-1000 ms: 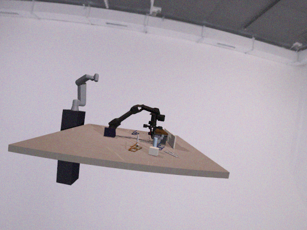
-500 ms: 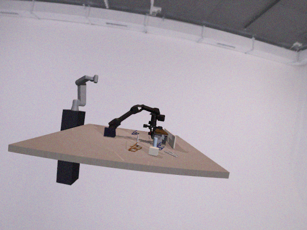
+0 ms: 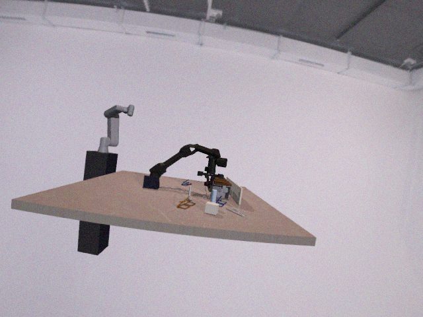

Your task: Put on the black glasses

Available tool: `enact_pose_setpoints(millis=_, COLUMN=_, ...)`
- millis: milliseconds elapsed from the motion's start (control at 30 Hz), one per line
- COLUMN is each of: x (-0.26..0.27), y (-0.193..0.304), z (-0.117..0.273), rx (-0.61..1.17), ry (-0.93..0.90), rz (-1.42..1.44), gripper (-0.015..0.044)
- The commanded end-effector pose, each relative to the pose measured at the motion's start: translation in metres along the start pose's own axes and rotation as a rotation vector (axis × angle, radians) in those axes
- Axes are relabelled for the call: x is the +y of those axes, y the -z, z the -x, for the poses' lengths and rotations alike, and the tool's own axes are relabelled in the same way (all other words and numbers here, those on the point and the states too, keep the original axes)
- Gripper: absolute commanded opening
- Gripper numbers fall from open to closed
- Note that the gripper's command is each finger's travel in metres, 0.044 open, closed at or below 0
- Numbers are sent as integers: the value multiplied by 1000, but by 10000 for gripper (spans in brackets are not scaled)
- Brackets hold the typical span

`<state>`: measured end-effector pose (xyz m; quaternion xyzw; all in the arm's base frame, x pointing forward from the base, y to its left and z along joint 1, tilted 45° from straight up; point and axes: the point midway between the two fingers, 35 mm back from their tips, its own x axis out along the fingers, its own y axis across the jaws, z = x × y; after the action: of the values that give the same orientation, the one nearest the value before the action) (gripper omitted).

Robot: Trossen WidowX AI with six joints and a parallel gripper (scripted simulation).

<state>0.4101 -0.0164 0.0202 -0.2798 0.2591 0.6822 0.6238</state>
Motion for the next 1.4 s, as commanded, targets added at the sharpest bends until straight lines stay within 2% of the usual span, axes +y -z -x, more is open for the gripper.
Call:
enact_pose_setpoints(millis=0, x=0, y=0, z=-1, rx=-5, ry=1, rz=-6, gripper=0)
enact_pose_setpoints(millis=933, x=0, y=0, z=-6, rx=-5, ry=1, rz=-6, gripper=0)
enact_pose_setpoints(millis=1067, x=0, y=0, z=-4, rx=1, ry=0, rz=0, gripper=105)
enact_pose_setpoints(millis=1367, x=0, y=0, z=-3, rx=1, ry=0, rz=0, gripper=108)
